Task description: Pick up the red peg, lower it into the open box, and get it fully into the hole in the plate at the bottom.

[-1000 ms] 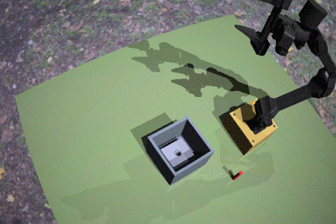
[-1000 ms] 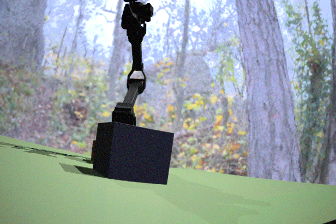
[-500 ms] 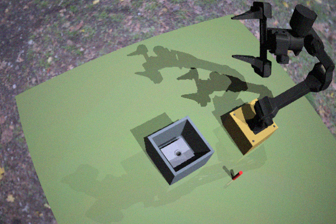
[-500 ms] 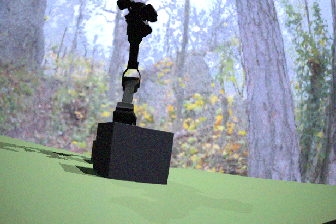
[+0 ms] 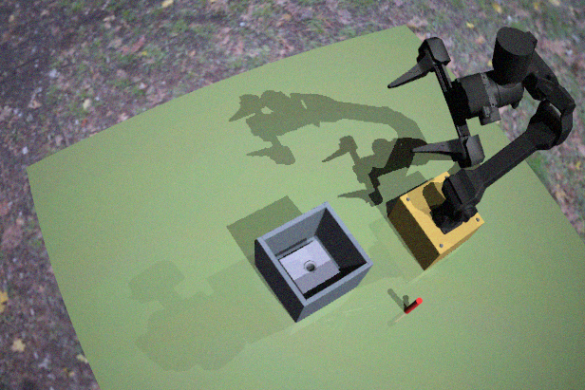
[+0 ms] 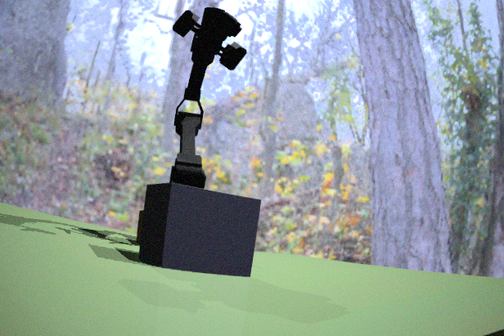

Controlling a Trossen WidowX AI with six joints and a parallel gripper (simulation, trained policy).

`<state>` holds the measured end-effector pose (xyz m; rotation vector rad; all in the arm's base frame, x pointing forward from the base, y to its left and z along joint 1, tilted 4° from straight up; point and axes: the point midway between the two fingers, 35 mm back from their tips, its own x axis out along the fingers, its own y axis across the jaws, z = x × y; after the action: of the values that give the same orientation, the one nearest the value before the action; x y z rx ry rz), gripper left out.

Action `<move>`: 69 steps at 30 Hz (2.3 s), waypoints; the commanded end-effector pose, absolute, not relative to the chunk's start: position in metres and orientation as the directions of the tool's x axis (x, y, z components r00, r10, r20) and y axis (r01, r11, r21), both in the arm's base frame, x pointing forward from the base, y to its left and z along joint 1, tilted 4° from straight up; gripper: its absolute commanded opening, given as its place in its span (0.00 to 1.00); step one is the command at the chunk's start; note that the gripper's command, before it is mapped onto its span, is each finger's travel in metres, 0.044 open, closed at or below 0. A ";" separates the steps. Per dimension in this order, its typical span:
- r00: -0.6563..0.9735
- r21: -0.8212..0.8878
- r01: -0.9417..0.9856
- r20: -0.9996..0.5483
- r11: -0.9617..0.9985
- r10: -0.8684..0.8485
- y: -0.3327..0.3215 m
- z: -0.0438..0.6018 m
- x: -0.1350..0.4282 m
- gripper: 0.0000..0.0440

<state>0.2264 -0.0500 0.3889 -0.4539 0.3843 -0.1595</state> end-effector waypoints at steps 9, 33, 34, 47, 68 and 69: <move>0.850 -0.088 0.070 -0.515 0.994 -0.106 -0.018 0.340 0.227 1.00; 0.593 0.370 0.355 -0.799 0.858 0.099 0.044 0.261 0.204 1.00; 0.579 0.377 0.374 -0.808 0.847 0.105 0.046 0.258 0.203 1.00; 0.401 0.388 0.623 -0.904 0.679 0.149 0.073 0.224 0.186 1.00; 0.117 0.151 0.927 -0.986 0.344 0.118 0.109 0.169 0.158 1.00; 0.105 0.137 0.933 -0.988 0.332 0.112 0.110 0.166 0.157 1.00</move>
<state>0.1628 0.1056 0.1762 1.0510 1.3072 -0.7384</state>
